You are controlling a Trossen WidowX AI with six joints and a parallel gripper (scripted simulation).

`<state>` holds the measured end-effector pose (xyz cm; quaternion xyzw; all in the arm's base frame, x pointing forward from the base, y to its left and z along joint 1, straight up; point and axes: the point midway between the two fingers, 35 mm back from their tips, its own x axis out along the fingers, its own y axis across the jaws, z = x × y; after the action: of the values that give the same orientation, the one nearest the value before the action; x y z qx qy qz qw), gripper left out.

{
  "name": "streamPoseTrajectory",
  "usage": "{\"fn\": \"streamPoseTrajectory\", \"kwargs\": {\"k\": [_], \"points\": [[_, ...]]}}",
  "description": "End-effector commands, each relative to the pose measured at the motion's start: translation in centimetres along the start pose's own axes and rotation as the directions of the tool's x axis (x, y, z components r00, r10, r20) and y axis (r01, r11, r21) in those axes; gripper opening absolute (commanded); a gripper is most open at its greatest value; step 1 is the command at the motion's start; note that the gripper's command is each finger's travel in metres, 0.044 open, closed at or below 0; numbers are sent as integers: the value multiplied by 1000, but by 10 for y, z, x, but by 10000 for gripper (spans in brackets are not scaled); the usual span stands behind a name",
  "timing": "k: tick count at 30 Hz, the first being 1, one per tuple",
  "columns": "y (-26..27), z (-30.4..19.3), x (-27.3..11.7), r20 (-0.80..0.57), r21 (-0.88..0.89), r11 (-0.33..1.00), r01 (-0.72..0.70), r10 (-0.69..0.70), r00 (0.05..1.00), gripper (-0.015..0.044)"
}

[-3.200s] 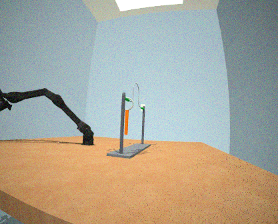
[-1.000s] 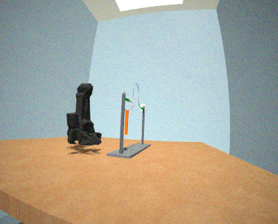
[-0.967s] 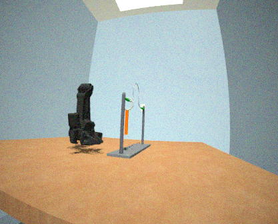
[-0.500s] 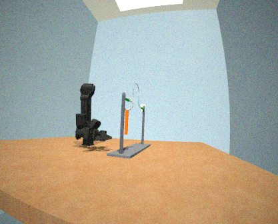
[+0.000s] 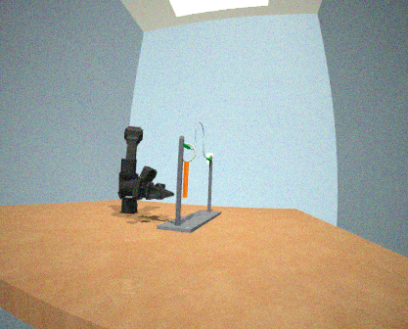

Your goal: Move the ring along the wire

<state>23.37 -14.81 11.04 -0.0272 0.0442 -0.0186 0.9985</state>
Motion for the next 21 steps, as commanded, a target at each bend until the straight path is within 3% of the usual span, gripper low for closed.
{"fn": "streamPoseTrajectory", "kwargs": {"k": [1,21], "points": [[1,12,8,6,32,999,4,-4,1000,160],[0,19,31,7,45,999,4,-4,1000,160]]}}
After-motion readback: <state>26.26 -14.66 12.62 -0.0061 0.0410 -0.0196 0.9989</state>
